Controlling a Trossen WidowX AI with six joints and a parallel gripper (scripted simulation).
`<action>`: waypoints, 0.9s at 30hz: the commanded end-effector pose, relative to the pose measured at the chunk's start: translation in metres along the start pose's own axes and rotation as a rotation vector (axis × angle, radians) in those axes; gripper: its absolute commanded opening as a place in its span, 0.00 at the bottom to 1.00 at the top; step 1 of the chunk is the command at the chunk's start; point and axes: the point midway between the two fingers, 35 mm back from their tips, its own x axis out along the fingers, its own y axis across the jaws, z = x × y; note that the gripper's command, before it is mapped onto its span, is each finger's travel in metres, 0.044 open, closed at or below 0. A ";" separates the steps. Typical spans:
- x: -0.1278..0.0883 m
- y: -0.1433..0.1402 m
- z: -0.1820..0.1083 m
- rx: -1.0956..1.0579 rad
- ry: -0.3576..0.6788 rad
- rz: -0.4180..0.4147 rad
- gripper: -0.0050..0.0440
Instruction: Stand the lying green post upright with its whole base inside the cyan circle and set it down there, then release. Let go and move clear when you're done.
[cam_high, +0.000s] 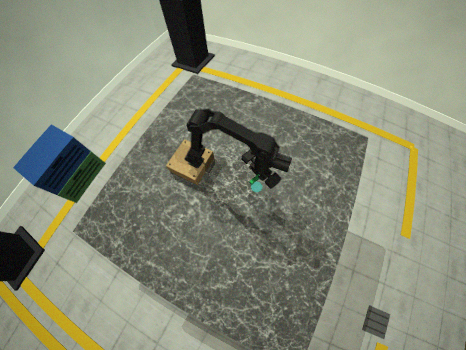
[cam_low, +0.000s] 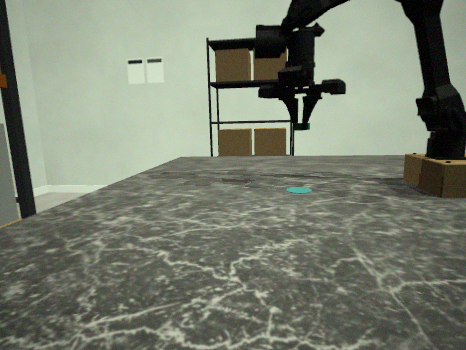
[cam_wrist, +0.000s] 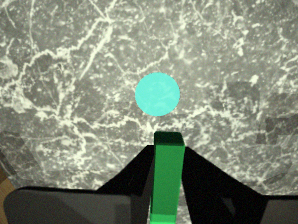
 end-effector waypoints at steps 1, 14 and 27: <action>-0.004 -0.001 0.005 -0.019 -0.003 -0.012 0.15; 0.005 0.005 0.001 -0.034 -0.033 0.046 0.15; 0.012 0.010 0.000 -0.065 -0.089 0.111 0.15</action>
